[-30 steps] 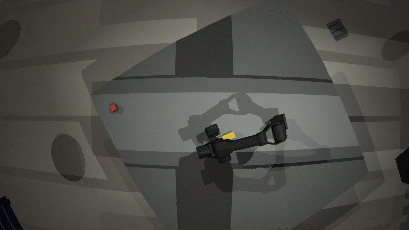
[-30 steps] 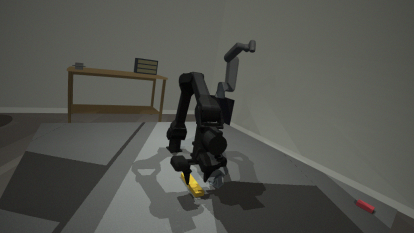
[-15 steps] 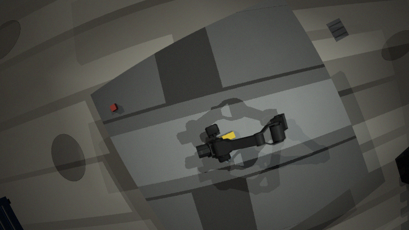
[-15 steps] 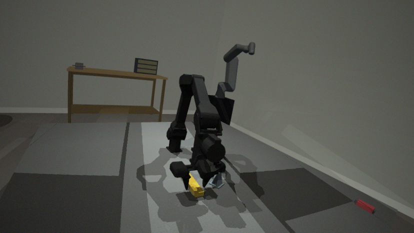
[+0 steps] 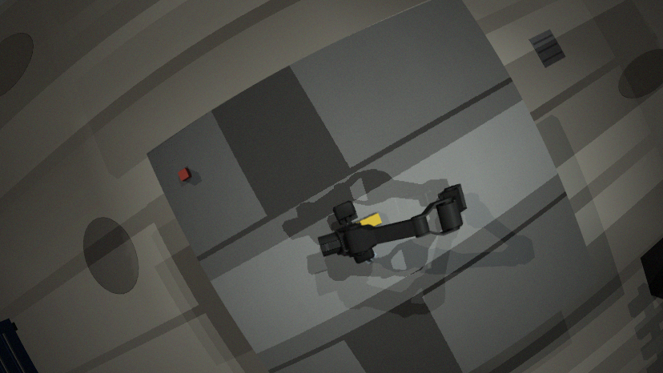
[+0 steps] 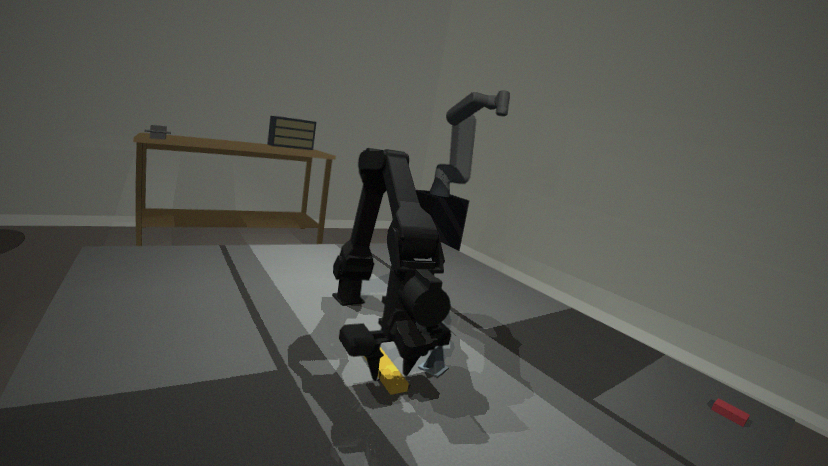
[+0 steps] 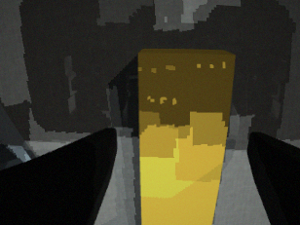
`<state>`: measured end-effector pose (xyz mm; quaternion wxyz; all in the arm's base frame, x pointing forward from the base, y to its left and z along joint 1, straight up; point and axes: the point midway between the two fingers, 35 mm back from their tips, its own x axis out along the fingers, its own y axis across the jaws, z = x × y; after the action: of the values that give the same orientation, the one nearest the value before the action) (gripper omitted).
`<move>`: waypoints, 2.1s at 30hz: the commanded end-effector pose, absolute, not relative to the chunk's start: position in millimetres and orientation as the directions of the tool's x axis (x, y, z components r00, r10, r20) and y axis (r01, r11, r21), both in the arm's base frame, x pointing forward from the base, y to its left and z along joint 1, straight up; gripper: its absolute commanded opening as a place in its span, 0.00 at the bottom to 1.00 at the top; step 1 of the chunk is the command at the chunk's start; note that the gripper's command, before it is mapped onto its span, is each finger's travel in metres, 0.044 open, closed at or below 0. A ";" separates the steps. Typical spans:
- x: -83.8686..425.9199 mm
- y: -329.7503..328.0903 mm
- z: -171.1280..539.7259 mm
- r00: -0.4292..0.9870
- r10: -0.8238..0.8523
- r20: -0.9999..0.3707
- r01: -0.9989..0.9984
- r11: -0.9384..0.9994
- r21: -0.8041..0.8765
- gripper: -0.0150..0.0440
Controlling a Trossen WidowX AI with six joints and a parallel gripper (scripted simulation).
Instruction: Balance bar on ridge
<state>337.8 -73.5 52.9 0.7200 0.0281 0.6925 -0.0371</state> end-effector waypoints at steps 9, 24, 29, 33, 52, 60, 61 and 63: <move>337.9 -73.4 52.9 0.038 -0.014 -0.999 0.092 0.996 -0.010 0.45; 340.5 -73.8 84.6 0.038 -0.012 -0.999 0.091 0.996 -0.009 0.25; 340.5 -73.7 97.5 0.038 -0.011 -0.999 0.091 0.996 -0.008 0.25; 340.1 -73.6 107.9 0.038 -0.011 -0.999 0.090 0.996 -0.007 0.25; 333.7 -71.9 153.2 0.037 -0.008 -0.999 0.089 0.996 -0.005 0.25; 342.7 -48.7 153.9 0.038 -0.005 -0.999 -0.029 1.000 -0.006 0.25; 344.0 -45.1 154.0 0.038 -0.005 -0.999 -0.047 0.999 -0.007 0.25; 346.3 -37.7 154.2 0.038 -0.004 -0.999 -0.082 0.997 -0.007 0.25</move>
<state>341.3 -48.3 152.8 0.7186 -0.0145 0.6952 0.0081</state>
